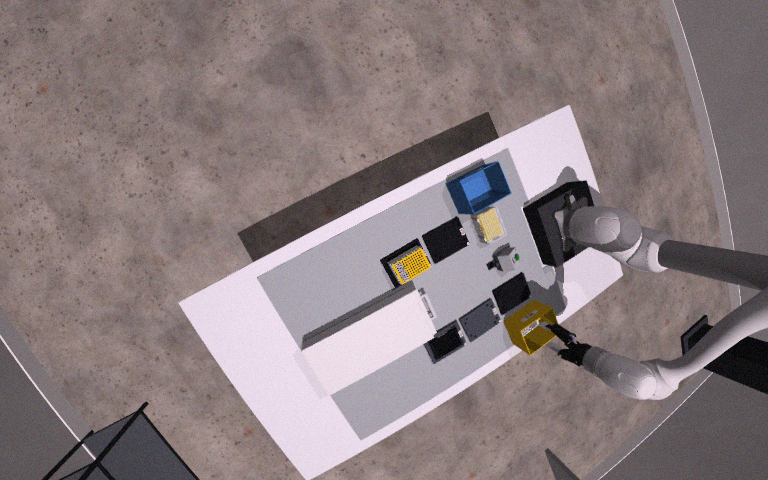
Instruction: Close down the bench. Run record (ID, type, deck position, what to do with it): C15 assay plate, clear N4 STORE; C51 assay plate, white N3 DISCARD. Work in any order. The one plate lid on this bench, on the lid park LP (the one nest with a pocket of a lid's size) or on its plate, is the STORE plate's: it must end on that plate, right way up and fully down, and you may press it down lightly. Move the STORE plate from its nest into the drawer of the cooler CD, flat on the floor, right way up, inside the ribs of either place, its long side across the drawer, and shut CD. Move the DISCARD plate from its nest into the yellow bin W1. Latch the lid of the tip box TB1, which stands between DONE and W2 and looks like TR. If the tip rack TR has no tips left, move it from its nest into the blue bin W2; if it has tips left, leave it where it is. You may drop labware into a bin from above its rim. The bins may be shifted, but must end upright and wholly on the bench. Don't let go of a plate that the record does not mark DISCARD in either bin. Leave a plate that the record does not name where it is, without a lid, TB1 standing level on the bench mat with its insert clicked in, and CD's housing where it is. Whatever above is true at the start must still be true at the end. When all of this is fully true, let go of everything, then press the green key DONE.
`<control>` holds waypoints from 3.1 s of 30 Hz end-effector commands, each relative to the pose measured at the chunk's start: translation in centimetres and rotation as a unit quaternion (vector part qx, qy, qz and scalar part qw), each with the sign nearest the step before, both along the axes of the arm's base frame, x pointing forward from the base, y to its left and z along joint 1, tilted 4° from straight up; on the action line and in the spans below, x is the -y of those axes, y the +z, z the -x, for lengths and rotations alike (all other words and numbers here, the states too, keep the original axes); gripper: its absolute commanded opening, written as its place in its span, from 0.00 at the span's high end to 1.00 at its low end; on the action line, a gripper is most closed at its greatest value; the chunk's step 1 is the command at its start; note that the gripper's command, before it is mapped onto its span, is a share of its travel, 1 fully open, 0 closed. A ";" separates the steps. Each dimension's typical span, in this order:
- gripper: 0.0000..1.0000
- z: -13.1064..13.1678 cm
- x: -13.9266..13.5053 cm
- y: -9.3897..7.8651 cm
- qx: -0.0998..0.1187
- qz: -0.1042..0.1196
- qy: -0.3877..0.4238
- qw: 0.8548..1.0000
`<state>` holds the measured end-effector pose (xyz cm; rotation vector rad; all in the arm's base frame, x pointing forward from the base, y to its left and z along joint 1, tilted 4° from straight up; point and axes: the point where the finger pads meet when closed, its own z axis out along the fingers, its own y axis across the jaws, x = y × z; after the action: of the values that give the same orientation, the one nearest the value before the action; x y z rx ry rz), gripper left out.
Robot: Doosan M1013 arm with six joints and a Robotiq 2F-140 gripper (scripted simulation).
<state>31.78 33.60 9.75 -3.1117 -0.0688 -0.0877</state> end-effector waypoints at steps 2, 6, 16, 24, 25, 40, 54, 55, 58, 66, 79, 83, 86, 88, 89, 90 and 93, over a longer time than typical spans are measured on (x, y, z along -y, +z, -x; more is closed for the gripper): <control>0.34 0.0 0.0 0.0 0.000 0.000 0.000 1.000; 0.34 0.0 0.0 0.0 0.000 0.000 0.000 1.000; 0.35 0.1 1.2 0.1 0.000 0.000 -0.003 1.000; 0.38 0.4 3.6 0.4 0.000 0.000 -0.003 1.000; 0.38 0.4 4.0 0.4 0.000 0.000 -0.003 1.000; 0.45 0.9 9.1 0.9 0.000 0.000 -0.003 1.000; 1.00 1.4 13.9 1.4 0.000 0.000 -0.003 1.000; 1.00 1.4 14.3 1.4 0.000 0.000 -0.003 1.000; 1.00 1.5 15.4 1.6 0.000 0.000 -0.003 1.000; 1.00 1.8 18.6 1.9 0.000 0.000 -0.003 1.000; 1.00 2.3 23.0 2.3 0.000 0.000 -0.003 1.000; 1.00 2.4 24.6 2.5 0.000 0.000 -0.003 1.000; 1.00 2.5 25.3 2.6 0.000 0.000 -0.003 1.000; 1.00 2.5 25.7 2.6 0.000 0.000 -0.003 1.000; 1.00 2.6 26.1 2.6 0.000 0.000 -0.003 1.000; 1.00 2.6 26.5 2.7 0.000 0.000 -0.003 1.000; 1.00 2.7 27.7 2.8 0.000 0.000 -0.003 1.000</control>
<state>29.17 7.25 12.40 -3.1137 -0.0580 -0.0881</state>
